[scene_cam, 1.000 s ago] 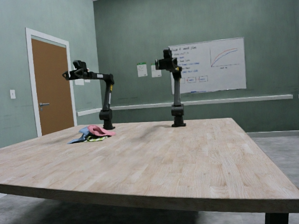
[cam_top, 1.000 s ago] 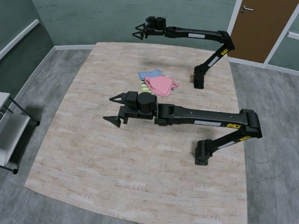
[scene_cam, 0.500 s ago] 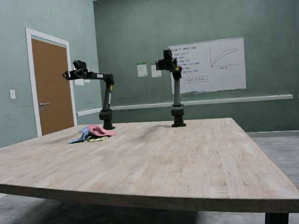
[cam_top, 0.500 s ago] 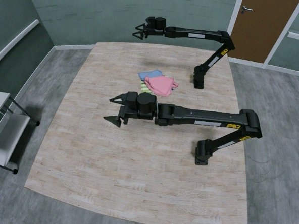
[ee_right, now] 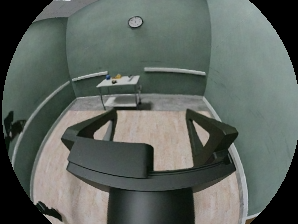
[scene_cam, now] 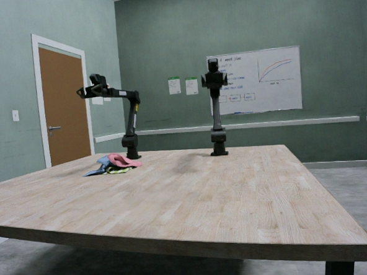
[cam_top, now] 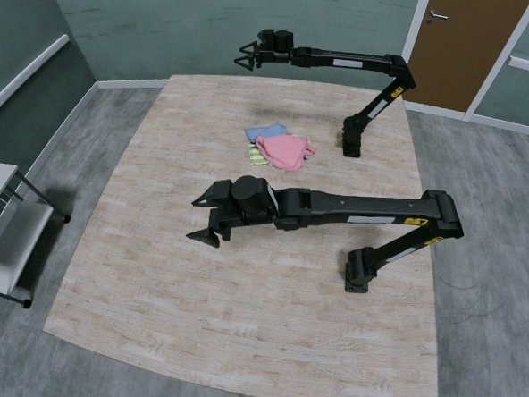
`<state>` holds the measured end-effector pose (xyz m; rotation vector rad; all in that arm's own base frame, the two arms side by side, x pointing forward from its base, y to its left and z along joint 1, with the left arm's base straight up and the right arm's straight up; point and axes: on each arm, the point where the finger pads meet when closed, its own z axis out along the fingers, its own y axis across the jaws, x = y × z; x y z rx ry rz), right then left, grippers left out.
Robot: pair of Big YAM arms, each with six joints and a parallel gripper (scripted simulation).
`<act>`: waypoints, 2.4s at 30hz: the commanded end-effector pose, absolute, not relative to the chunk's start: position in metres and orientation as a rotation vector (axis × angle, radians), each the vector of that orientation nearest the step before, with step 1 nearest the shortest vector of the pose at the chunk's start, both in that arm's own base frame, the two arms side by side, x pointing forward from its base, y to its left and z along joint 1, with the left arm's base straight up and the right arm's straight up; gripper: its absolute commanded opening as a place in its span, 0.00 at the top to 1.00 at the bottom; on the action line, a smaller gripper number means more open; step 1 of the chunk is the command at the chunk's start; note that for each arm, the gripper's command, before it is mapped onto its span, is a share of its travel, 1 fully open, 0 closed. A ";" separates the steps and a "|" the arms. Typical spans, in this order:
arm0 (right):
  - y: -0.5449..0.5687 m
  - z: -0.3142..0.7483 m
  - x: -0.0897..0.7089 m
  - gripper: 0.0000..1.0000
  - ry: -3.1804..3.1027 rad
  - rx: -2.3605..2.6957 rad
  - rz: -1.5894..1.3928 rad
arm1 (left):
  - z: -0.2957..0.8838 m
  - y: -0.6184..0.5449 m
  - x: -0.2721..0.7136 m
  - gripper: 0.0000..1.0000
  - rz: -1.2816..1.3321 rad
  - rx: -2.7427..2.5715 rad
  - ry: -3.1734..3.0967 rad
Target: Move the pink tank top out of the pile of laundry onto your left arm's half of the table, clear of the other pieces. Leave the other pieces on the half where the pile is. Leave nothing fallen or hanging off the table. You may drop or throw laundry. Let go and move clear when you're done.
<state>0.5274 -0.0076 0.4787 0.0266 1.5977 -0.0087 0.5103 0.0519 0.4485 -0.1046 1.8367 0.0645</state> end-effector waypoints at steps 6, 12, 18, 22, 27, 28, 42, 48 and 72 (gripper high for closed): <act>-0.008 0.508 0.526 0.00 1.544 0.026 -0.011 | 0.502 0.081 0.485 0.08 0.118 -0.145 1.874; -0.008 0.508 0.526 0.00 1.544 0.026 -0.011 | 0.475 0.102 0.480 0.08 0.137 -0.201 2.007; -0.008 0.508 0.526 0.00 1.544 0.026 -0.011 | 0.472 0.109 0.473 0.08 0.144 -0.221 2.041; -0.008 0.508 0.526 0.00 1.544 0.026 -0.011 | 0.464 0.121 0.457 0.08 0.156 -0.260 2.118; -0.008 0.508 0.526 0.00 1.544 0.026 -0.011 | 0.457 0.135 0.438 0.08 0.173 -0.316 2.199; -0.008 0.508 0.526 0.00 1.544 0.026 -0.011 | 0.454 0.136 0.434 0.08 0.175 -0.325 2.217; -0.008 0.508 0.526 0.00 1.544 0.026 -0.011 | 0.450 0.154 0.379 0.08 0.187 -0.442 2.369; -0.008 0.508 0.526 0.00 1.544 0.026 -0.011 | 0.446 0.157 0.361 0.08 0.181 -0.485 2.435; 0.016 0.472 0.550 0.40 1.731 0.208 0.214 | 0.443 0.151 0.373 0.08 0.169 -0.456 2.425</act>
